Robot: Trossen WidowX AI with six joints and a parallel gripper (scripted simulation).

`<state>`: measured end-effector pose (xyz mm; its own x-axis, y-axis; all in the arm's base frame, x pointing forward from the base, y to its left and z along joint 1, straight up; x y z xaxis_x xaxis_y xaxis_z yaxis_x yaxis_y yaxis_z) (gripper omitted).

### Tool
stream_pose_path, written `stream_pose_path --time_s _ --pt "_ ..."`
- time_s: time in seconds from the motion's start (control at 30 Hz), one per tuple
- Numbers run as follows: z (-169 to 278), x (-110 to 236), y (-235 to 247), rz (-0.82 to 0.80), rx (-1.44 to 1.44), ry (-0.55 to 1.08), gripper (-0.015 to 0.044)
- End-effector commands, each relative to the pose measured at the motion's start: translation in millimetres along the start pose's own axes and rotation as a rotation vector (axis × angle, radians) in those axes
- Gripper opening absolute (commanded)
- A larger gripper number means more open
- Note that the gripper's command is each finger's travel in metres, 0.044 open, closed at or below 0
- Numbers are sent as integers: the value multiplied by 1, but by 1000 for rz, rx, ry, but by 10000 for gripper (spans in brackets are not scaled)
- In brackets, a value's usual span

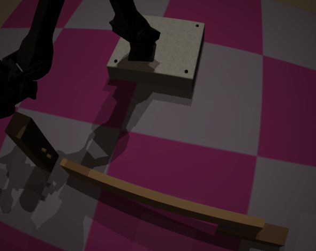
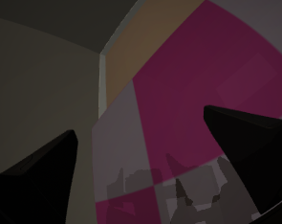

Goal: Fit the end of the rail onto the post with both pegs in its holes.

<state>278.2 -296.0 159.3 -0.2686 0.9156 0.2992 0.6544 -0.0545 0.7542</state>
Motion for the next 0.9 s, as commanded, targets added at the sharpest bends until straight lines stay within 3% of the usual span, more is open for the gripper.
stream_pose_path --time_s 0.0,0.2,0.37,0.57,0.77,0.87 --pt "36 23 52 -110 761 257 440" --pt "63 44 66 -224 1192 407 440" --pt "66 67 93 -323 1223 349 440" --pt "94 83 84 -401 1528 485 440" --pt "145 134 53 -745 2214 838 440" --pt "156 156 40 -935 2425 969 440"
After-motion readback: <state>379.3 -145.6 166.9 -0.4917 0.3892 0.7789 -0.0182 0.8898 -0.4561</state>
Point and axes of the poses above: the point midway between the two fingers, 35 mm back from their tips, its own x axis back along the fingers, its own y axis across the jaws, z = x × y, the point moved 5 cm from there along x, back along the fingers, and after that the axes turned 2 degrees about x, right-handed, at the moved point
